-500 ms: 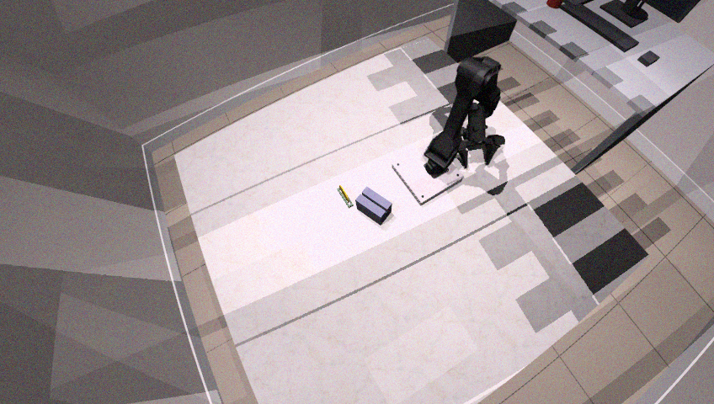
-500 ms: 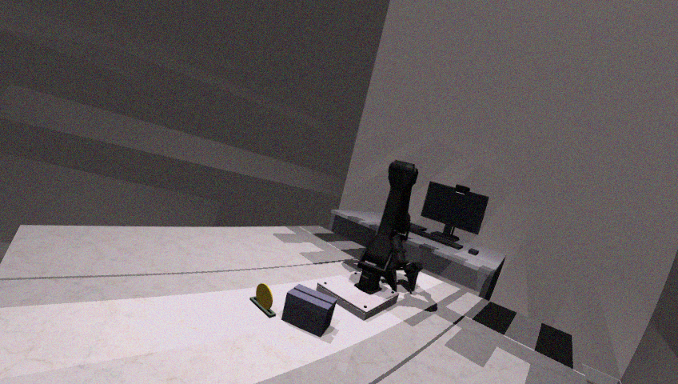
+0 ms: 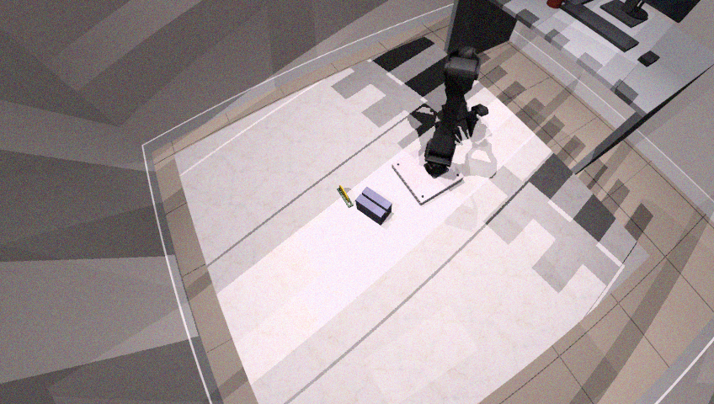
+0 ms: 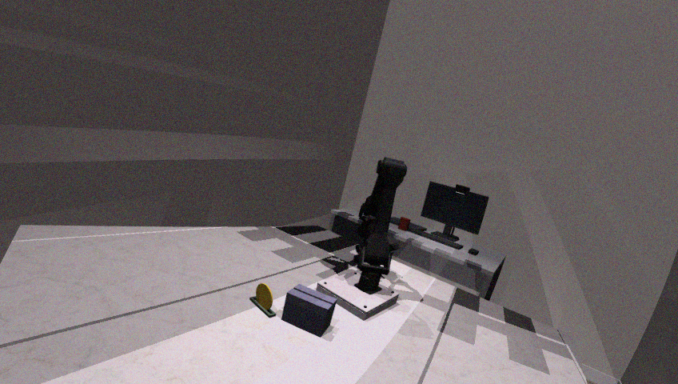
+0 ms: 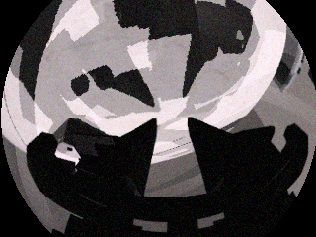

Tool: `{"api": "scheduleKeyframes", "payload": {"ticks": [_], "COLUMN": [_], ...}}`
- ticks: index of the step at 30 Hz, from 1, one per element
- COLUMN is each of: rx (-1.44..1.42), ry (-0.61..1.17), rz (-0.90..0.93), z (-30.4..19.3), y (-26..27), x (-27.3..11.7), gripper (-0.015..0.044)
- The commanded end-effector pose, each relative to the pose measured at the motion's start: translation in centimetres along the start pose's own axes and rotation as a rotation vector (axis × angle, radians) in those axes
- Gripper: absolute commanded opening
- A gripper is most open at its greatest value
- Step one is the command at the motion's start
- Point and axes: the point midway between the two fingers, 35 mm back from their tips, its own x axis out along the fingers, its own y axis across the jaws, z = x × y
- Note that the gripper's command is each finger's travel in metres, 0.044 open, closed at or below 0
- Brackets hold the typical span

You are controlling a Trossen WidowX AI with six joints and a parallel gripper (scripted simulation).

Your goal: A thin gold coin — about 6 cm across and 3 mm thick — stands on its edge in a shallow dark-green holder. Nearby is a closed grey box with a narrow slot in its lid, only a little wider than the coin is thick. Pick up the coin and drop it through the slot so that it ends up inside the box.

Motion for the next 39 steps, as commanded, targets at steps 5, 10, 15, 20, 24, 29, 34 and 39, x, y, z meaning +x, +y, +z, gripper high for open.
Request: {"api": "scheduleKeyframes", "payload": {"ticks": [5,10,15,20,24,29,34,39], "rx": [0.015,-0.013,-0.056,-0.155,-0.167,-0.197,-0.239,-0.276], "ry": [-0.192,-0.317,-0.425,-0.532,-0.585,-0.651,-0.690,-0.664], "rz": [-0.115,-0.130,-0.113,-0.124,-0.087,-0.027,0.050,0.138], "z": [5.3,7.4,7.6,6.2,4.5,0.5,-5.4,-12.9], "y": [4.3,9.8,16.4,22.3,26.7,32.8,38.5,42.9], "x": [-6.5,-10.5,-13.8,-16.4,-17.6,-18.6,-18.6,-17.0], "gripper": [0.0161,0.0161,0.0161,0.0161,0.0161,0.0161,0.0161,0.0161]}}
